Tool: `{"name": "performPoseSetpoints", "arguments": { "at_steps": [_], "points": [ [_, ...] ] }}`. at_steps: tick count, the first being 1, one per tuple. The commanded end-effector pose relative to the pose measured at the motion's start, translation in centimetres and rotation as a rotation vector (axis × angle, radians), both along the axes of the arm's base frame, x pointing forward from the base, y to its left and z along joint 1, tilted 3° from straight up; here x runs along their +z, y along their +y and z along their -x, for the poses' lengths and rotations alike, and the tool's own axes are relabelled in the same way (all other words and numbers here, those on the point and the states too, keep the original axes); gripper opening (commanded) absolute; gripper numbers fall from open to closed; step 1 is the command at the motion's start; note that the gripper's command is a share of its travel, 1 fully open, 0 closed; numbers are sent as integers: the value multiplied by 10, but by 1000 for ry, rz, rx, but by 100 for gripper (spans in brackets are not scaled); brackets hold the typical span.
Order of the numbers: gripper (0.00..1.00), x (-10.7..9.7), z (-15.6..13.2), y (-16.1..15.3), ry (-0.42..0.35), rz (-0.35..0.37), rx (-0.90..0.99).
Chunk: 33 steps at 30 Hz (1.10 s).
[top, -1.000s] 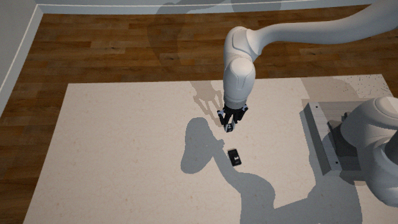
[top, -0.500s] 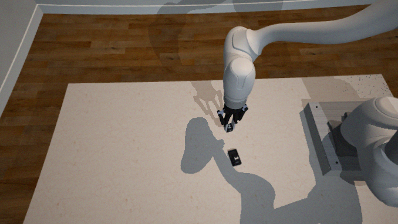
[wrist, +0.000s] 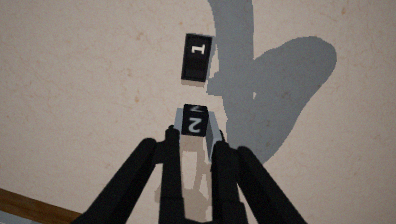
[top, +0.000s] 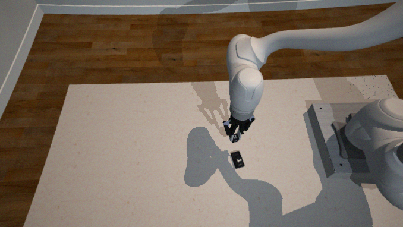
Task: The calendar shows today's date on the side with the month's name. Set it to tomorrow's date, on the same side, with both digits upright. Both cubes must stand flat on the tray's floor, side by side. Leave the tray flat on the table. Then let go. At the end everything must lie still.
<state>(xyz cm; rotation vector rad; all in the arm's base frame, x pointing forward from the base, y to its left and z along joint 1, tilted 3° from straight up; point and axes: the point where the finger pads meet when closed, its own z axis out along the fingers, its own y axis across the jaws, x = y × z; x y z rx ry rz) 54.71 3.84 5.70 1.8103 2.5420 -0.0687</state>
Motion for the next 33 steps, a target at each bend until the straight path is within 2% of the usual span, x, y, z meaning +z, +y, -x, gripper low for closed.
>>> {"name": "performPoseSetpoints", "arguments": {
  "at_steps": [1, 19, 25, 33],
  "points": [
    [16, 6, 17, 42, 5, -3, -10],
    [16, 3, 17, 42, 5, -3, -10],
    [16, -4, 17, 42, 5, -3, -10],
    [16, -29, 18, 41, 5, -3, -10]
  ]
}}
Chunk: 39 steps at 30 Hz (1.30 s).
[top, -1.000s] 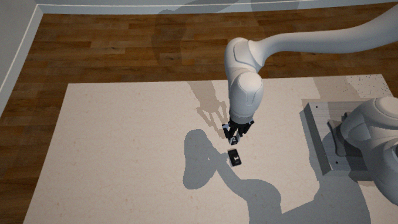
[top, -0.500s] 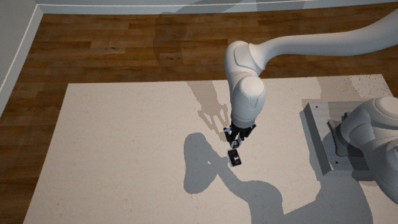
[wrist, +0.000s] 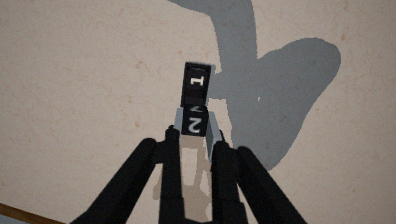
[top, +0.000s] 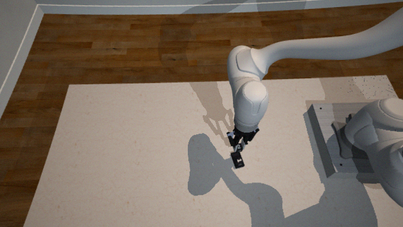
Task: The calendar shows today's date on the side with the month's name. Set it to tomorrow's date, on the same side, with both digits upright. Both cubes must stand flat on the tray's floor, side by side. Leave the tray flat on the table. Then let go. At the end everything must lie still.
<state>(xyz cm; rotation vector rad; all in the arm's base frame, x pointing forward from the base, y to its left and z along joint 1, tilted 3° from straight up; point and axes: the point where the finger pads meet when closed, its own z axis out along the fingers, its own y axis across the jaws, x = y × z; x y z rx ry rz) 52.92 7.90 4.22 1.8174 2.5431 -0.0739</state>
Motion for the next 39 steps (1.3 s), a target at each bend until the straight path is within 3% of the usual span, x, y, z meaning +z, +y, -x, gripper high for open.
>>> {"name": "performPoseSetpoints", "arguments": {
  "at_steps": [1, 7, 15, 39],
  "points": [
    [16, -17, 0, 0, -1, -3, -7],
    [16, -35, 0, 0, -1, -3, -7],
    [16, -44, 0, -1, -1, -3, -7],
    [16, -46, 0, -1, -1, -3, -7]
  ]
}}
